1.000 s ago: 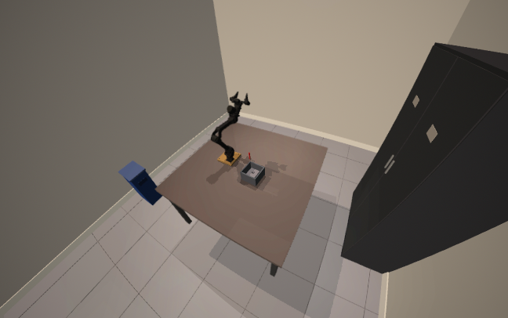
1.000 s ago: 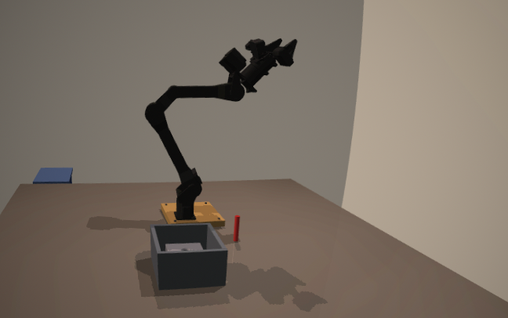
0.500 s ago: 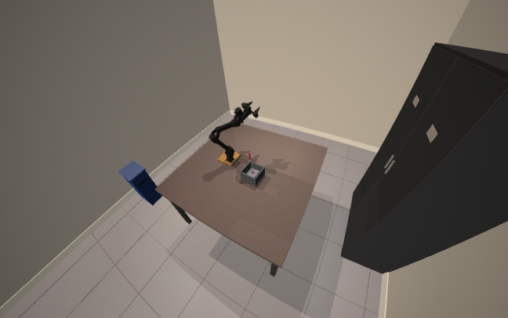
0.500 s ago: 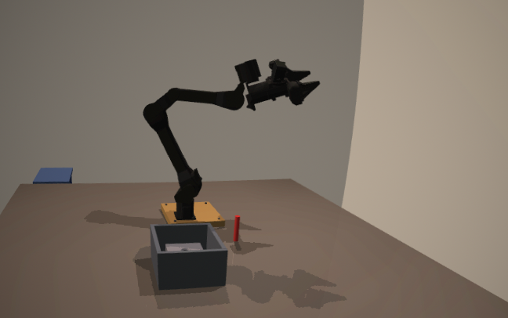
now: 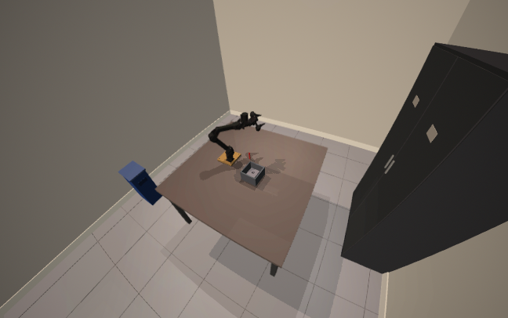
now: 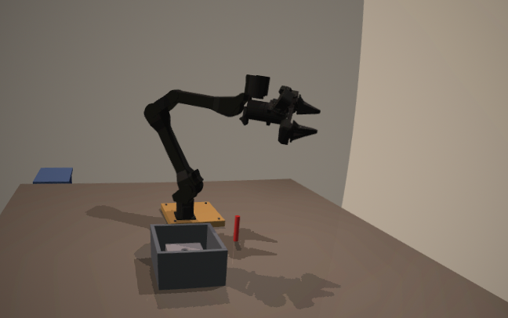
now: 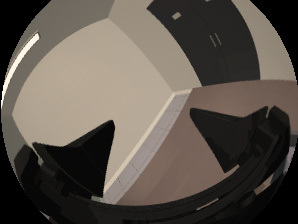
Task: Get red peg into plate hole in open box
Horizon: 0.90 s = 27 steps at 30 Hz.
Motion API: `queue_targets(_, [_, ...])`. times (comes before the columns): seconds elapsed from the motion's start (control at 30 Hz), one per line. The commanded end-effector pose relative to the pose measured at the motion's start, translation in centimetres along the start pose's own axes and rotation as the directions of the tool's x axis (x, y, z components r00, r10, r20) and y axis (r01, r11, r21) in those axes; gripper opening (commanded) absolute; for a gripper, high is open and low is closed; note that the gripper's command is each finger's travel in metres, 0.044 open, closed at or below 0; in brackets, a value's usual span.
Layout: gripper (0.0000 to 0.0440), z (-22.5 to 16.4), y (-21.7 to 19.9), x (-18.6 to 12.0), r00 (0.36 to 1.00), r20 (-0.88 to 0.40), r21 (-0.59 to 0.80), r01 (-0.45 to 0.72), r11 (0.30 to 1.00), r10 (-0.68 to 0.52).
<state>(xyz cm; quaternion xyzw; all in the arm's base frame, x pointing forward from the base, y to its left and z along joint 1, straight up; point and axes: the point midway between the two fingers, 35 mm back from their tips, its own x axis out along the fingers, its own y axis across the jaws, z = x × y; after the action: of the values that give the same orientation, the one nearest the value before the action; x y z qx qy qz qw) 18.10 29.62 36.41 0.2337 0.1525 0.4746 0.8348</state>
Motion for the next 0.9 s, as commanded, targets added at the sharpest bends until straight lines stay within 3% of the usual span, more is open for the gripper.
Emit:
queue_targets(0.0, [0.044,-1.1,-2.5,-0.3,0.994,-0.051,0.051,0.094,0.994,-0.092])
queue_targets(0.2, [0.044,-3.5,-6.7,-1.2,0.958,-0.155,0.129,0.263,0.956,-0.243])
queue_targets(0.43, [0.044,-6.2,-10.9,-3.0,0.876,-0.278,0.208,0.455,0.866,-0.393])
queue_targets(0.87, [0.044,-10.9,-16.2,-7.8,0.644,-0.496,0.303,0.757,0.579,-0.582])
